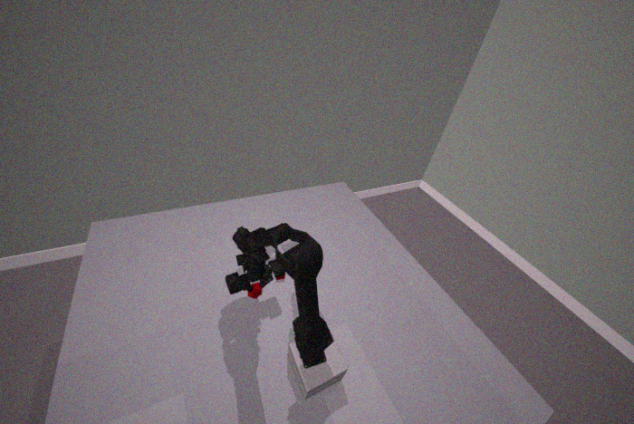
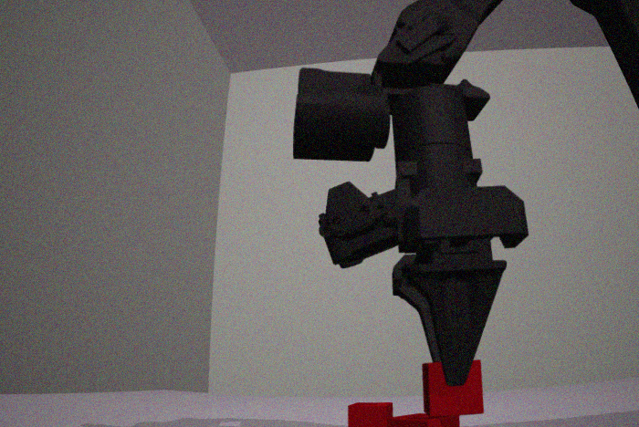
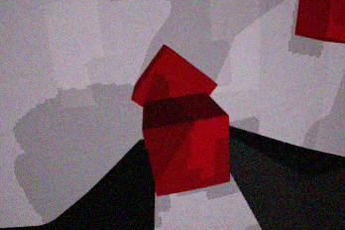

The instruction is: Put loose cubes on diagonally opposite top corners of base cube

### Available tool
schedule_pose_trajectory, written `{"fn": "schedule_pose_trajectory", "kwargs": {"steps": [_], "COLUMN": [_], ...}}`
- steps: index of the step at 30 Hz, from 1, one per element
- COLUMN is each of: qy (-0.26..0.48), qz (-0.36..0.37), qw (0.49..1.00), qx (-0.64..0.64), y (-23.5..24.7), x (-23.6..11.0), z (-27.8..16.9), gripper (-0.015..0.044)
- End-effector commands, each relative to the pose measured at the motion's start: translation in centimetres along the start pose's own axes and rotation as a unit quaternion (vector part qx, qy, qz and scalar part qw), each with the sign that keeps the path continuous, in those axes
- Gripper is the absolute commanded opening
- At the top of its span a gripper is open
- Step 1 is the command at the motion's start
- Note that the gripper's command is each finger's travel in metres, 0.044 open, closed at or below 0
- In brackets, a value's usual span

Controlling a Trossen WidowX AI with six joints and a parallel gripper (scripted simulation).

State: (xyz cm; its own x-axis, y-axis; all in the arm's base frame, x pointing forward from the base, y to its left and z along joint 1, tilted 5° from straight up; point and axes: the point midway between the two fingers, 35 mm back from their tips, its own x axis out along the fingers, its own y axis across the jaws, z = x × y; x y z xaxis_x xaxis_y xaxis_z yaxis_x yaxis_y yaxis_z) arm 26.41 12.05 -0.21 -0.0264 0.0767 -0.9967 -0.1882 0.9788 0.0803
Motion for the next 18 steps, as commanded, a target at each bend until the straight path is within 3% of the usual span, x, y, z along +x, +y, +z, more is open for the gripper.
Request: {"fn": "schedule_pose_trajectory", "kwargs": {"steps": [1,18], "qy": [-0.001,0.000], "qz": [-0.002,0.000], "qw": [1.000,1.000], "qx": [0.003,0.000], "y": [-0.1,0.0], "x": [0.0,-1.6], "z": [0.0,0.0], "gripper": [0.0205,0.0205]}}
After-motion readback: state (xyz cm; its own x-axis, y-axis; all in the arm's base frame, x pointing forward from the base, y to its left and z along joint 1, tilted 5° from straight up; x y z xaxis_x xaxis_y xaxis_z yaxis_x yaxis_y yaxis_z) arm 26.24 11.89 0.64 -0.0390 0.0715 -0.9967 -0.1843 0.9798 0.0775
